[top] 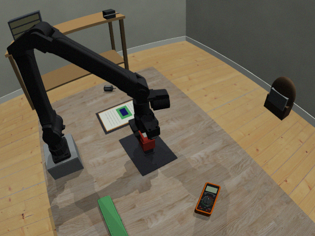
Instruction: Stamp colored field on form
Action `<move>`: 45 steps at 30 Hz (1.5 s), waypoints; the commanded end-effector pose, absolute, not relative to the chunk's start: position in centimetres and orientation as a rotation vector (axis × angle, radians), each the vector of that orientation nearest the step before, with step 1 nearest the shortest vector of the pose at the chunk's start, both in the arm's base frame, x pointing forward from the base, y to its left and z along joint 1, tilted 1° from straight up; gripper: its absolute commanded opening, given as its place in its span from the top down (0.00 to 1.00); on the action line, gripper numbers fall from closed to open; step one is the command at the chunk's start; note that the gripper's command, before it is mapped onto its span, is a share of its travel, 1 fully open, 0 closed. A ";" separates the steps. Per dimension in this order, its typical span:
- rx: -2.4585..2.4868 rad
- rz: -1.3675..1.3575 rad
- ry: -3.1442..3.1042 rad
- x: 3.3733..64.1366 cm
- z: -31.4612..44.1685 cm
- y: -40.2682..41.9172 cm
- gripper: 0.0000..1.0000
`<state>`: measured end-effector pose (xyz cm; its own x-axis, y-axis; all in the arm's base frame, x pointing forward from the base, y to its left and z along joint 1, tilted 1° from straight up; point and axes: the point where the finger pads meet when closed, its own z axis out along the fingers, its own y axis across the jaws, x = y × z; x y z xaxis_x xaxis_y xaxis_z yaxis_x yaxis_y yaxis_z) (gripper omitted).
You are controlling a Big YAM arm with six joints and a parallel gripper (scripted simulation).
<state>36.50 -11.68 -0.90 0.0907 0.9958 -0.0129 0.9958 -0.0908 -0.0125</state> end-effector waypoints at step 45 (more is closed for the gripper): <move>-2.321 0.022 -2.125 36.8 -1.9 -12.2 0.14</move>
<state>36.49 -11.68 -1.45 0.0906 0.9958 -0.0138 0.9958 -0.0907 -0.0083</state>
